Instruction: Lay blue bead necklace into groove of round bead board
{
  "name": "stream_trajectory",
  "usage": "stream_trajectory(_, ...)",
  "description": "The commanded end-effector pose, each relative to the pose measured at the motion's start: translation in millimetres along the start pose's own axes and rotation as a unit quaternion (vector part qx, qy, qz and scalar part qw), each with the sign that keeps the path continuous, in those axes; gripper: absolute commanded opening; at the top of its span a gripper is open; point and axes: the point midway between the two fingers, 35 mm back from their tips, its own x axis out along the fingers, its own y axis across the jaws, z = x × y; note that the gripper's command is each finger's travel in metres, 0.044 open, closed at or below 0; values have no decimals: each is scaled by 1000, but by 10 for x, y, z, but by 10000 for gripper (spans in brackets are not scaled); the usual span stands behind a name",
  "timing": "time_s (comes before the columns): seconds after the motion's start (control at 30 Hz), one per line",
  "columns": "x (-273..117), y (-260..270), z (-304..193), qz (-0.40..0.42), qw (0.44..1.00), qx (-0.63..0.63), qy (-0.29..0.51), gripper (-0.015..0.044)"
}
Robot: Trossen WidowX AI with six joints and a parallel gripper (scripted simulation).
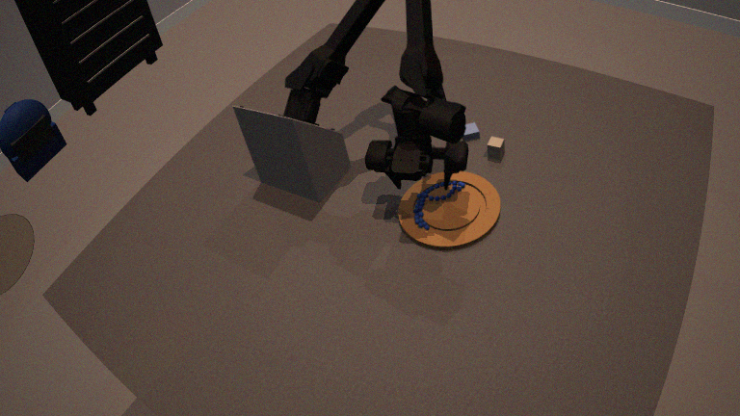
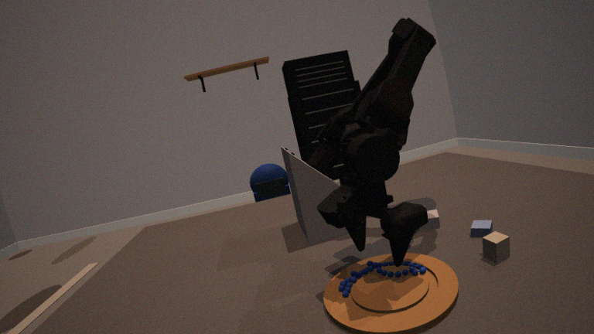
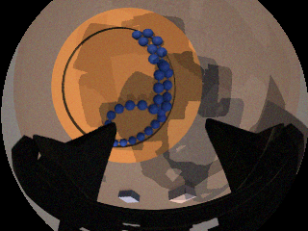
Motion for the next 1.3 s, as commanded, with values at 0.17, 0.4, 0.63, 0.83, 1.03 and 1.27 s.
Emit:
stream_trajectory(0.17,-25,54,2,0,992,-124,0,335)
stream_trajectory(0.4,-88,203,4,0,892,-453,0,151)
stream_trajectory(0.63,-155,348,-2,0,685,-728,-1,120)
stream_trajectory(0.83,-211,462,-12,0,473,-881,-1,120)
stream_trajectory(1.03,-252,539,-21,0,298,-955,-1,120)
stream_trajectory(1.27,-273,577,-26,0,186,-982,-1,120)
